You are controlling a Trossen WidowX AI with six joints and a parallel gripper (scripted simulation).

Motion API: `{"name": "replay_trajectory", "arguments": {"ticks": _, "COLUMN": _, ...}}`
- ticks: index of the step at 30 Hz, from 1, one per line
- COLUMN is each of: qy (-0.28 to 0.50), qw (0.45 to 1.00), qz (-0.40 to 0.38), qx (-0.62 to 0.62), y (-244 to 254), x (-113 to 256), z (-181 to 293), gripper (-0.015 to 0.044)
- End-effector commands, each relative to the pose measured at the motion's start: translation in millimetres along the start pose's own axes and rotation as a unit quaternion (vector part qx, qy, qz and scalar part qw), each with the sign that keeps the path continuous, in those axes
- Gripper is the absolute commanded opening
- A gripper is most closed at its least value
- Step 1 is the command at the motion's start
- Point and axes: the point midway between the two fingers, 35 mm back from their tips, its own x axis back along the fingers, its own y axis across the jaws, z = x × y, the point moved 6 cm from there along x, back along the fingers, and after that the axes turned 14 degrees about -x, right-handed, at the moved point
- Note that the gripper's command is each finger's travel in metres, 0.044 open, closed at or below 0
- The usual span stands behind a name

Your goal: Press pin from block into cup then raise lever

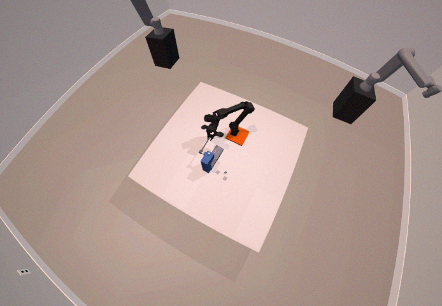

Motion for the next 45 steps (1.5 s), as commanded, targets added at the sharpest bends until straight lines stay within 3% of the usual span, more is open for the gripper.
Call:
{"name": "replay_trajectory", "arguments": {"ticks": 1, "qy": -0.006, "qw": 1.0, "qz": -0.001, "qx": 0.001, "y": 1, "x": 3, "z": -5, "gripper": 0.0}}
{"name": "replay_trajectory", "arguments": {"ticks": 45, "qy": -0.006, "qw": 1.0, "qz": -0.001, "qx": 0.001, "y": 10, "x": 28, "z": -41, "gripper": 0.0}}
